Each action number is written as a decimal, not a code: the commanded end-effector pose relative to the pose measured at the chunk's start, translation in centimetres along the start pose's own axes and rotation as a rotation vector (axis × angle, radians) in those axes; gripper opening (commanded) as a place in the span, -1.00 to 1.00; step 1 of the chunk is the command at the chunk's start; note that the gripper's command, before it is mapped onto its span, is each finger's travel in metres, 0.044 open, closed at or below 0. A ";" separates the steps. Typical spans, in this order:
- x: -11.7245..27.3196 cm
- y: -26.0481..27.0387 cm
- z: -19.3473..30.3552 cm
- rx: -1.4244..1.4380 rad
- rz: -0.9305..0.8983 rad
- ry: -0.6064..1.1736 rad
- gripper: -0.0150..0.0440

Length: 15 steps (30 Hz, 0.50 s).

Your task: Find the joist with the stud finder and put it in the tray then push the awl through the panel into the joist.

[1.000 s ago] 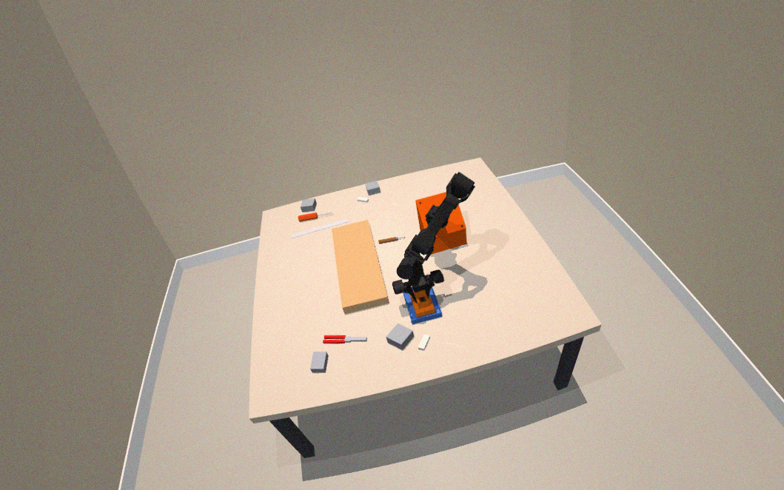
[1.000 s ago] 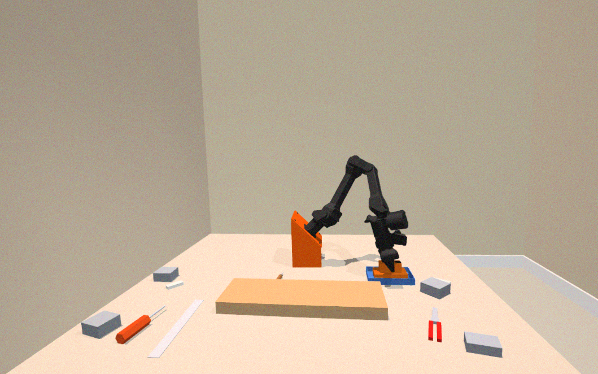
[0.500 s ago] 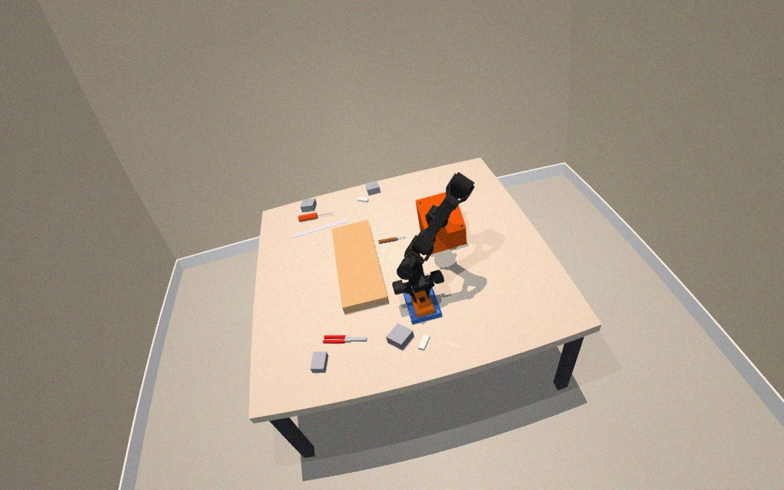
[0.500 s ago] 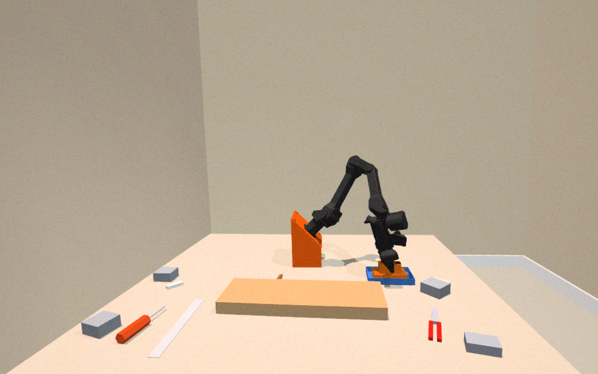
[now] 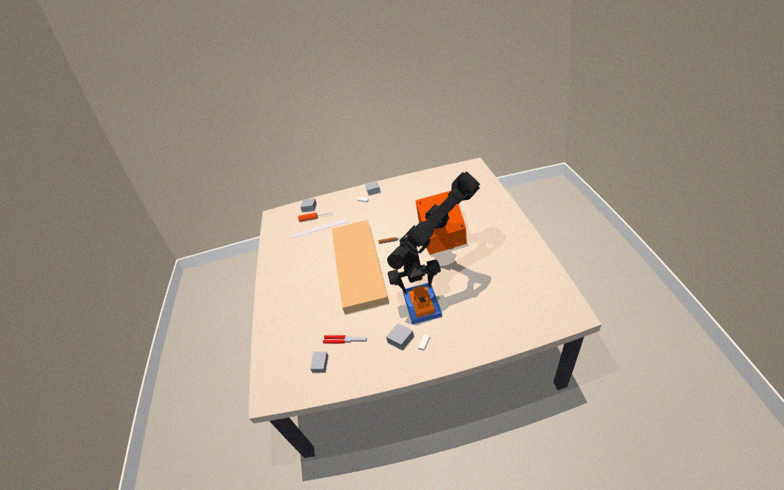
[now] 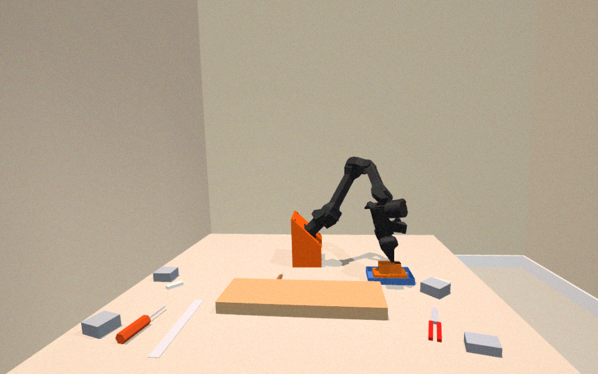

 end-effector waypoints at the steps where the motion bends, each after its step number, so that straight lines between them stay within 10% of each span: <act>1: 4.0 0.5 -1.4 0.013 0.009 -0.022 1.00; 15: 3.2 -4.8 7.5 -0.415 0.118 0.176 1.00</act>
Point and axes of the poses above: the point midway between the two fingers, 35 mm back from their tips, its own x axis back along the fingers, its own y axis across the jaws, z = x × y, the point moved 10 cm from there along x, back along the fingers, and after that the axes turned 14 degrees about x, right-handed, at the moved point
